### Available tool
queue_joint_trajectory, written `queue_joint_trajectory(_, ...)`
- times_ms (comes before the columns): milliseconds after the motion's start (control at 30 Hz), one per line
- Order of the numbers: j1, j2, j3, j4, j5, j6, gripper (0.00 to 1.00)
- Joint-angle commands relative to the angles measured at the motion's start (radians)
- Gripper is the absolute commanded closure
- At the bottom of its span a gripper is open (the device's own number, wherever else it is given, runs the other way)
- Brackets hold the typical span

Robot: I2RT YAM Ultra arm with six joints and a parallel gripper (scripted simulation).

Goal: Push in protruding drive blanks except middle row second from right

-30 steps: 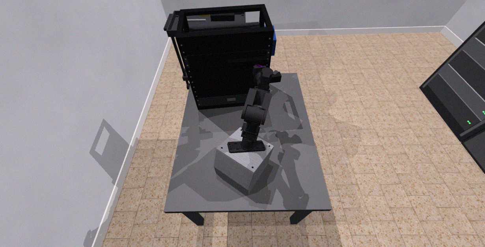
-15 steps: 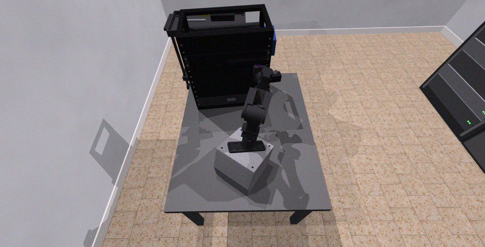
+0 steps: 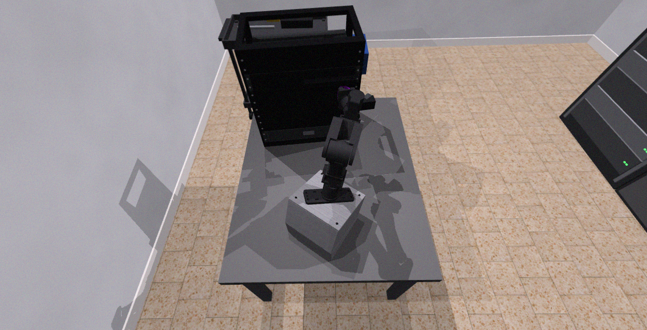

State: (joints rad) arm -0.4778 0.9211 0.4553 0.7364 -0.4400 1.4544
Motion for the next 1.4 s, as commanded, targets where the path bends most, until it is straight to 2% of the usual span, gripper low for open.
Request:
queue_joint_trajectory(0,-0.013,0.032,0.047,0.003,0.059,-0.009,1.00)
queue_joint_trajectory(1367,-0.026,0.063,0.062,0.032,0.049,0.000,1.00)
